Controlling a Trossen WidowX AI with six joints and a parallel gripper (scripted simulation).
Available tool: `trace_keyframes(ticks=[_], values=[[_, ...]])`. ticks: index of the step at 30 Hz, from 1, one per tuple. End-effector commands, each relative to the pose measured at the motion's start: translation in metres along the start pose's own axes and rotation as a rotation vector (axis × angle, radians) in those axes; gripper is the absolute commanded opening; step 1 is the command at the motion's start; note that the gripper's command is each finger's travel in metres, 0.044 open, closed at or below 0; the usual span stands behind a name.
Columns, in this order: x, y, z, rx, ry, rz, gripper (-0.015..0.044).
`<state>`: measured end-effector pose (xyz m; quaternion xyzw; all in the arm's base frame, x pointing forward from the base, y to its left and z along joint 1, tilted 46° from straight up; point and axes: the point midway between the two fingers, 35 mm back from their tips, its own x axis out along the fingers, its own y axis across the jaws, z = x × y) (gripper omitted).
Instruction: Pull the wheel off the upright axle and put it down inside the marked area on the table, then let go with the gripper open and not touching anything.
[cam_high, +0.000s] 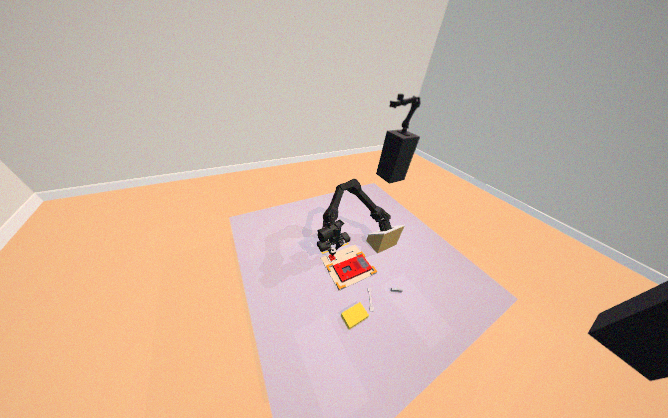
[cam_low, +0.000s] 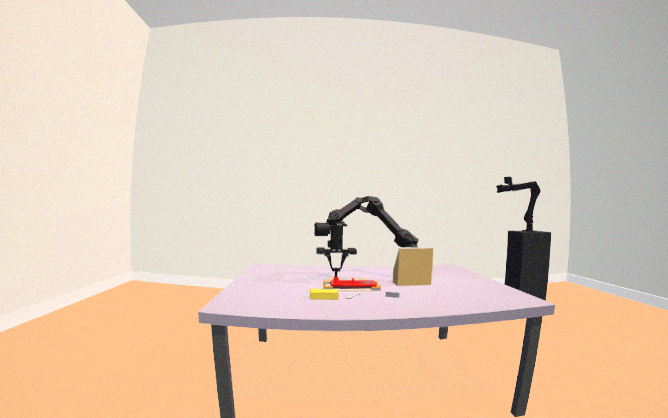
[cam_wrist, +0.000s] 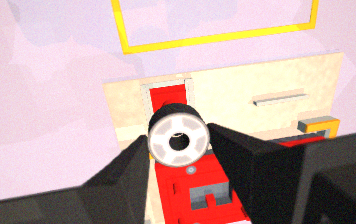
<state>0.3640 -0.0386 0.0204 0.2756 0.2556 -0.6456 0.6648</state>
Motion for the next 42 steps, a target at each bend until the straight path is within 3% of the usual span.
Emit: trace_keyframes(ticks=[1,14,24,42], values=[[-0.002,0.0,0.0,0.003,0.002,0.002,0.0],[-0.008,0.0,0.0,0.003,0.002,0.002,0.0],[-0.041,-0.002,0.0,0.002,0.003,0.002,0.0],[-0.036,-0.017,0.034,-0.004,0.002,0.003,0.0]])
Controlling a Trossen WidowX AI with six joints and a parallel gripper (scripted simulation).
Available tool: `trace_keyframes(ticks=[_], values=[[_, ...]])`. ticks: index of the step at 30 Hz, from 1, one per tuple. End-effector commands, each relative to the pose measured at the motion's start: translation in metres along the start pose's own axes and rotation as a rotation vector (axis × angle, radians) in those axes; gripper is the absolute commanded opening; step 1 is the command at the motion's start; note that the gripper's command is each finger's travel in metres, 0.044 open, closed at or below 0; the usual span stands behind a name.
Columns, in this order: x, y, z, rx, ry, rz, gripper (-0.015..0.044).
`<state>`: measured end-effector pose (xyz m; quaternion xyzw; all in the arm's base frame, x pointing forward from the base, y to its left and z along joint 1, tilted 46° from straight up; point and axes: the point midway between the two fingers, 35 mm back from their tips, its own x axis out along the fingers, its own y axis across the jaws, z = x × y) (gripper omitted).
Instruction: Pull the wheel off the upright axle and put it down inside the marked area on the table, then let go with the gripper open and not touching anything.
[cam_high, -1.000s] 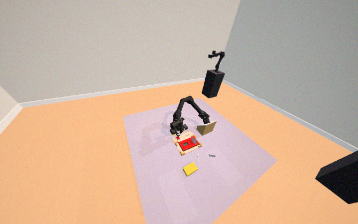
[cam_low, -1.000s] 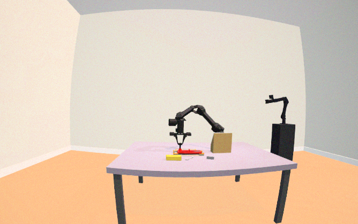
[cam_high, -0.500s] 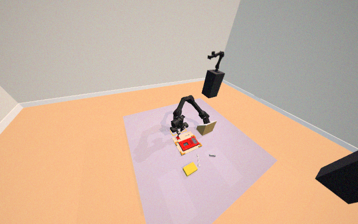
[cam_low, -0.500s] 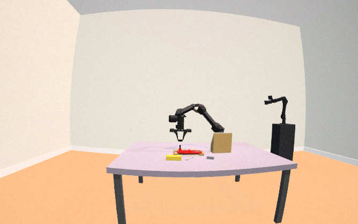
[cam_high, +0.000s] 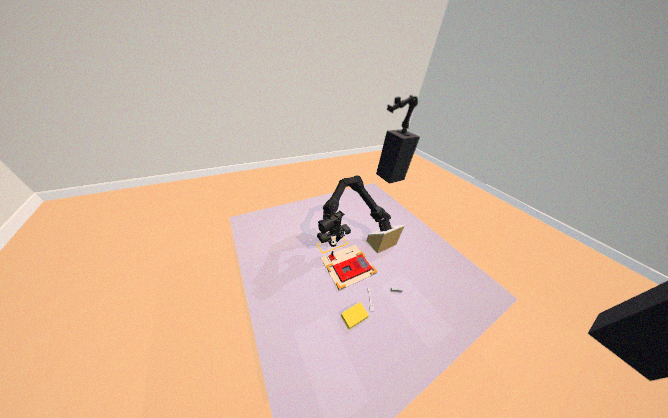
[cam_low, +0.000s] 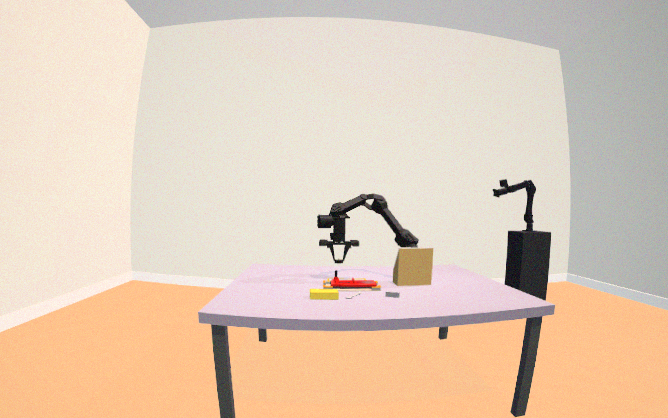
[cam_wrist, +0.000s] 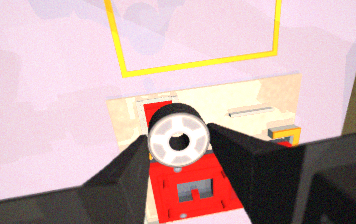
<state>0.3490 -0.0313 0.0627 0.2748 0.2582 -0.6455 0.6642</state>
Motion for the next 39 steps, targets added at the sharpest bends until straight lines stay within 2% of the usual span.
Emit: trace_keyframes(ticks=[1,29,39], values=[[-0.001,-0.005,0.011,0.0,-0.001,0.006,0.0],[-0.006,-0.047,0.07,0.004,-0.004,0.002,0.0],[0.013,-0.047,0.07,0.004,-0.005,0.002,0.0]])
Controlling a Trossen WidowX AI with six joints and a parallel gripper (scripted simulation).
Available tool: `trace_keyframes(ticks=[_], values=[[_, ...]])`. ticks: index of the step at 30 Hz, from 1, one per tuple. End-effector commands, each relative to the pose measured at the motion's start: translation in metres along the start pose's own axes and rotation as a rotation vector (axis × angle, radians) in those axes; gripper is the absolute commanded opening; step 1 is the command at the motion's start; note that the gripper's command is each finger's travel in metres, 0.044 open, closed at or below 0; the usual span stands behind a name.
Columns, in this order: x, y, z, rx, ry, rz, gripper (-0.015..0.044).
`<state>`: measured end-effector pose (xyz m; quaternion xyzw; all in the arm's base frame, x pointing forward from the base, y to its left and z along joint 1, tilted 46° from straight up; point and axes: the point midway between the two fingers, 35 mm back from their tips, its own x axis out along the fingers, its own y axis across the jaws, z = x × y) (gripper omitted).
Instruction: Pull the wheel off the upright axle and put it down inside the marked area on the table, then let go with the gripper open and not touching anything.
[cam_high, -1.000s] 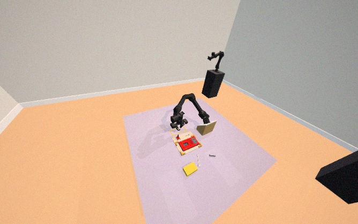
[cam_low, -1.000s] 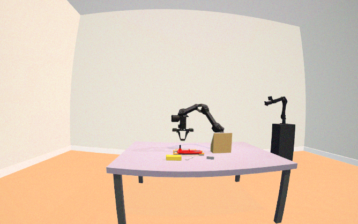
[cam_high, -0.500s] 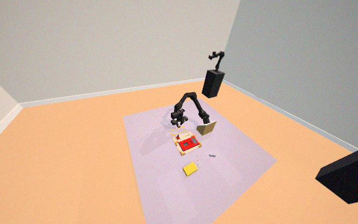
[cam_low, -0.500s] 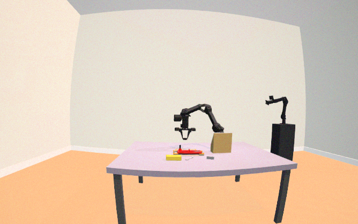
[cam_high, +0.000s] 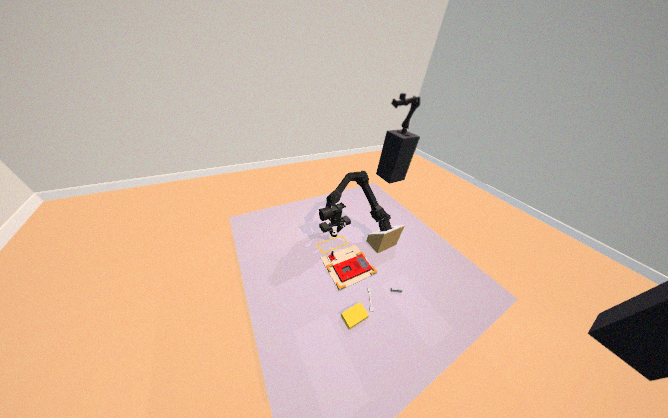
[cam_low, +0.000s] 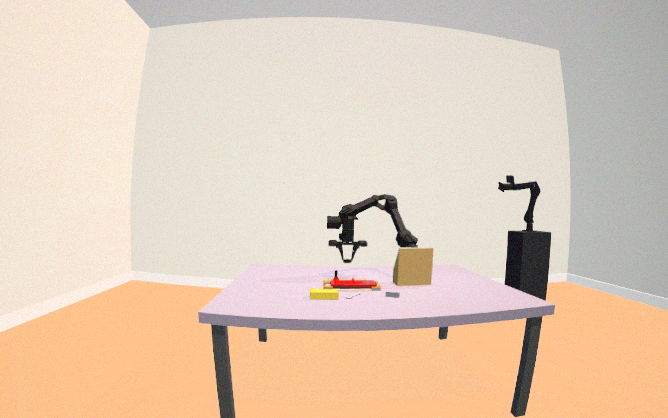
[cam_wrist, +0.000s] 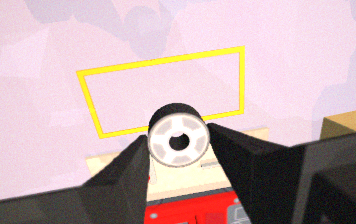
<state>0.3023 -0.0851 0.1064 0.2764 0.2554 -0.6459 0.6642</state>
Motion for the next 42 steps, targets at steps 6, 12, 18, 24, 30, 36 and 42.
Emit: trace_keyframes(ticks=[6,12,18,24,30,36,42], values=[[0.029,0.002,0.0,-0.002,0.0,0.0,0.0],[0.062,0.002,0.0,-0.001,-0.001,0.001,0.0],[0.09,-0.001,0.002,-0.002,-0.007,0.001,0.0],[0.092,-0.001,0.002,-0.002,-0.008,0.001,0.0],[0.089,-0.001,0.003,0.003,-0.009,-0.001,0.0157],[0.084,-0.001,0.003,0.003,-0.008,-0.001,0.03],[0.043,0.0,0.002,0.0,-0.004,0.0,0.03]])
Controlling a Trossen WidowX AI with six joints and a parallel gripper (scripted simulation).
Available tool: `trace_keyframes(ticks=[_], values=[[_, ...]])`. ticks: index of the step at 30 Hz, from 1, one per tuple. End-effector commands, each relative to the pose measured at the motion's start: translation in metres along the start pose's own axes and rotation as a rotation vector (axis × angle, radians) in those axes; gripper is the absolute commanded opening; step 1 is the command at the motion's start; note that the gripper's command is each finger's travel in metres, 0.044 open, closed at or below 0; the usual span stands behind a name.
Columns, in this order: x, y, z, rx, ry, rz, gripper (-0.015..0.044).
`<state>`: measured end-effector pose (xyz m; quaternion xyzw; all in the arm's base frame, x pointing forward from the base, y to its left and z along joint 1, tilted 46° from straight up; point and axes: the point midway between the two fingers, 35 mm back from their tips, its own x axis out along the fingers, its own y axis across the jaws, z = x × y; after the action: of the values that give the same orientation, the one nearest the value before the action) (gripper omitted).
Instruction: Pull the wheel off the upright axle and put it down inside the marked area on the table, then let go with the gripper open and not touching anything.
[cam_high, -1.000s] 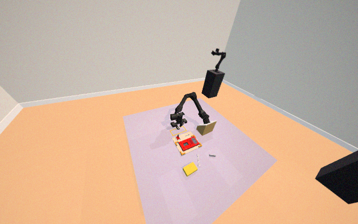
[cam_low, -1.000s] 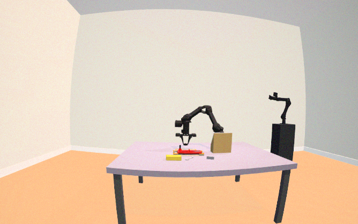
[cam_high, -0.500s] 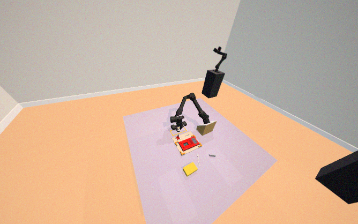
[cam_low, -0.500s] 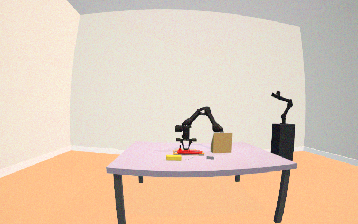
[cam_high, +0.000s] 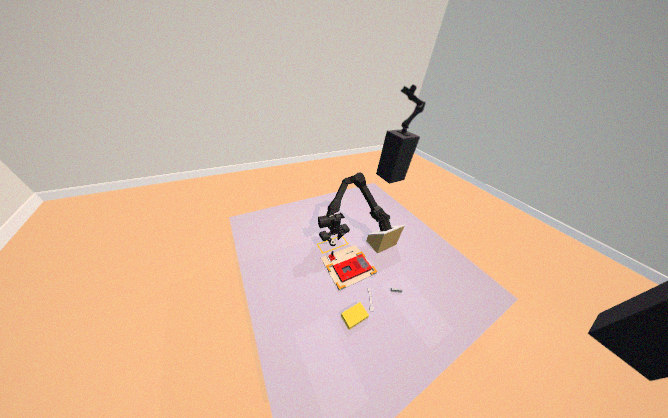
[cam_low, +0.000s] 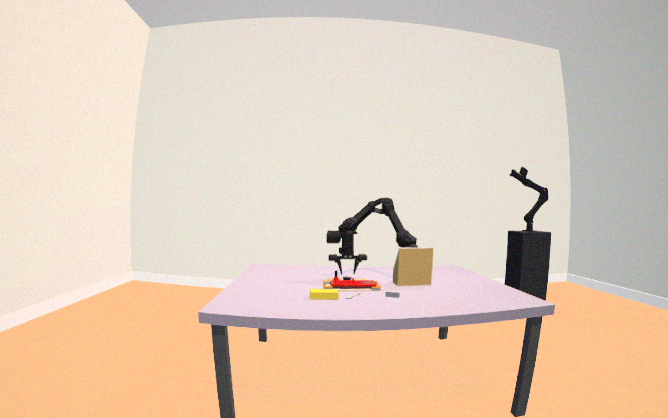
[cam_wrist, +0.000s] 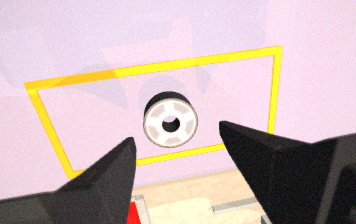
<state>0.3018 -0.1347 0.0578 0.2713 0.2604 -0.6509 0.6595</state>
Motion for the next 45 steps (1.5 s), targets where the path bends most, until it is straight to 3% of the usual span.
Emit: trace_keyframes(ticks=[1,6,12,19,45], values=[[-0.034,0.002,0.002,0.007,-0.004,0.019,0.03],[-0.041,0.001,0.002,0.006,-0.004,0.019,0.03],[-0.059,-0.029,-0.02,0.001,0.01,0.02,0.044],[-0.084,-0.079,-0.037,0.002,0.0,0.014,0.044],[-0.085,-0.08,-0.037,0.002,0.0,0.014,0.044]])
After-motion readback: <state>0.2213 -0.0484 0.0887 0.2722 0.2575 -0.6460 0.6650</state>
